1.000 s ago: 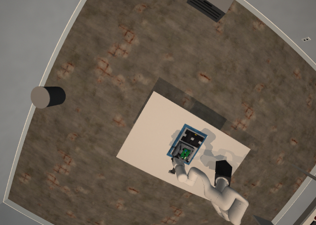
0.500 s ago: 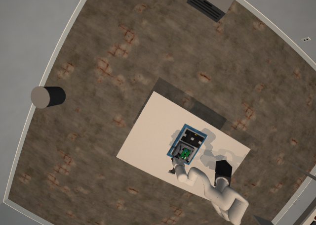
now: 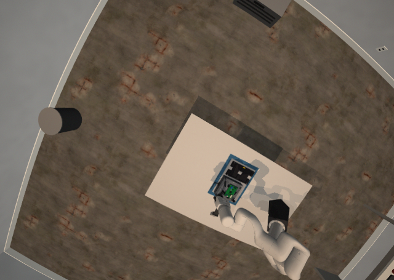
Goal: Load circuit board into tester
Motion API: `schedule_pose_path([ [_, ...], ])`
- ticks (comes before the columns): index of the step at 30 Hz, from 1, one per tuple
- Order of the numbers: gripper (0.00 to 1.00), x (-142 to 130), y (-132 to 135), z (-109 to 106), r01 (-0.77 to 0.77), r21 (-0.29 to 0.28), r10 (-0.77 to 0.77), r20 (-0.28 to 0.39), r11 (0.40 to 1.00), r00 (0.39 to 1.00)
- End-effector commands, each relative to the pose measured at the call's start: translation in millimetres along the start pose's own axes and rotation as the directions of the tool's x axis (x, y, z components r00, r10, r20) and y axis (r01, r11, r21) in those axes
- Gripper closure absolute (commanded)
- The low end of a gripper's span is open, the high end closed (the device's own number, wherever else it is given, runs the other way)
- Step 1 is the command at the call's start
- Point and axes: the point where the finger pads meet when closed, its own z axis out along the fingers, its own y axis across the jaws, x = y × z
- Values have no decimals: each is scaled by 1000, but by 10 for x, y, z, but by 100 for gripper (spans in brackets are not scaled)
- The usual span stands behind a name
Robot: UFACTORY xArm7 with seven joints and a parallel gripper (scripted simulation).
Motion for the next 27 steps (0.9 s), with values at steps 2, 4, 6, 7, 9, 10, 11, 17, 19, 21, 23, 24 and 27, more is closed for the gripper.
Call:
schedule_pose_path([
  [2, 100, -4, 10, -12, 0, -3, 0, 1, 1000, 1000],
  [4, 100, -4, 9, -12, 0, -3, 0, 1, 1000, 1000],
  [6, 100, -4, 7, -13, 0, -3, 0, 1, 1000, 1000],
  [7, 100, -4, 6, -13, 0, -3, 0, 1, 1000, 1000],
  [9, 100, -4, 3, -13, 0, -3, 0, 1, 1000, 1000],
  [10, 100, -4, 1, -14, 0, -3, 0, 1, 1000, 1000],
  [11, 100, -4, 0, -14, 0, -3, 0, 1, 1000, 1000],
  [17, 100, -4, -9, -16, 0, -3, 0, 1, 1000, 1000],
  [19, 100, -4, -15, -17, 0, -3, 0, 1, 1000, 1000],
  [21, 100, -4, -21, -19, 0, -3, 0, 1, 1000, 1000],
  [23, 100, -4, -28, -20, 0, -3, 0, 1, 1000, 1000],
  [24, 100, -4, -32, -21, 0, -3, 0, 1, 1000, 1000],
  [27, 100, -4, -45, -24, -1, -3, 1, 1, 1000, 1000],
])
